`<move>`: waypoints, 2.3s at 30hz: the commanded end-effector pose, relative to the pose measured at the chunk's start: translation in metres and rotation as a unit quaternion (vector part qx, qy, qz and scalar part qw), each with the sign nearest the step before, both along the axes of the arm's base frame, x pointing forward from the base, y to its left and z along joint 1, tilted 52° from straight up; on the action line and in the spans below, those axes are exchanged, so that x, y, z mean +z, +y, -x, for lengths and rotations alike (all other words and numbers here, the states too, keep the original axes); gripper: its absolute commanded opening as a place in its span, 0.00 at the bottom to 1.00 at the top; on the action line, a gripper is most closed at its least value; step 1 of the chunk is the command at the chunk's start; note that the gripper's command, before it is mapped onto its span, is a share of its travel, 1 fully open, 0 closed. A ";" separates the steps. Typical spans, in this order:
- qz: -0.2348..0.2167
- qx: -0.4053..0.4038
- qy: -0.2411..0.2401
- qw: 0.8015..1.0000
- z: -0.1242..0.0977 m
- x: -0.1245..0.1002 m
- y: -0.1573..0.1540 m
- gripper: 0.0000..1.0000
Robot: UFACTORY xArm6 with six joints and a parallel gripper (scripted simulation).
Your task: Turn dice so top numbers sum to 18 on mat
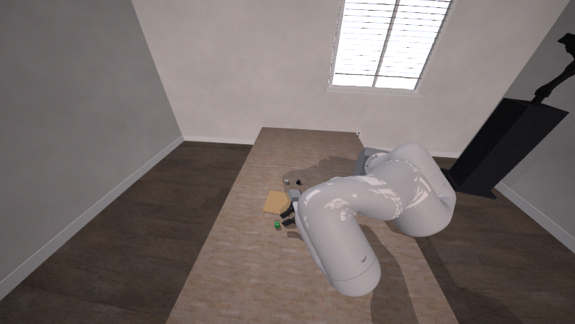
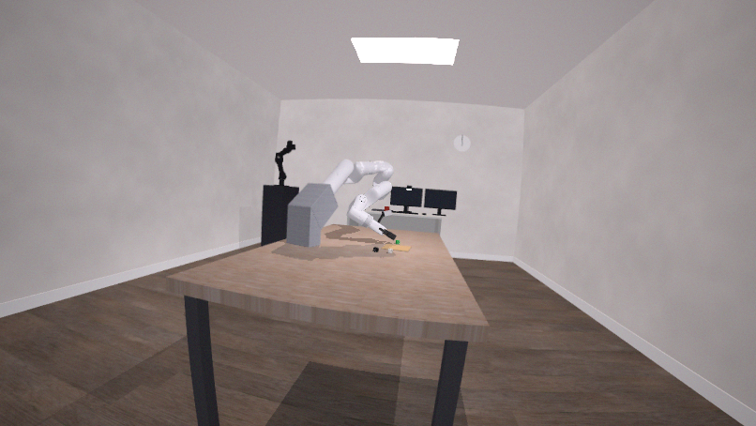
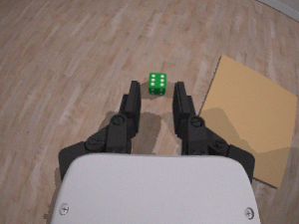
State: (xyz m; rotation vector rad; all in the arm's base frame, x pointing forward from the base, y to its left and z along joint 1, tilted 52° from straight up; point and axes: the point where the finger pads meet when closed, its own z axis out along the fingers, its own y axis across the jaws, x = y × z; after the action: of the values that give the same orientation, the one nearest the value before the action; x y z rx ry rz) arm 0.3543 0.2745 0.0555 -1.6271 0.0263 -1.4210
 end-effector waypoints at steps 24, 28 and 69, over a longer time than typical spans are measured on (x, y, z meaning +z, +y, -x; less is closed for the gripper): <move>0.000 0.000 0.000 1.000 0.008 0.036 -0.049 0.36; 0.000 0.000 0.000 1.000 0.008 0.037 -0.050 0.36; 0.190 0.232 0.200 0.933 -0.023 0.070 -0.056 0.36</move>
State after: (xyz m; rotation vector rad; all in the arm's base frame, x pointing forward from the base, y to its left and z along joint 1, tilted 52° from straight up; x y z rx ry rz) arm 0.3747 0.2158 0.1205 -1.9981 -0.3244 -0.9090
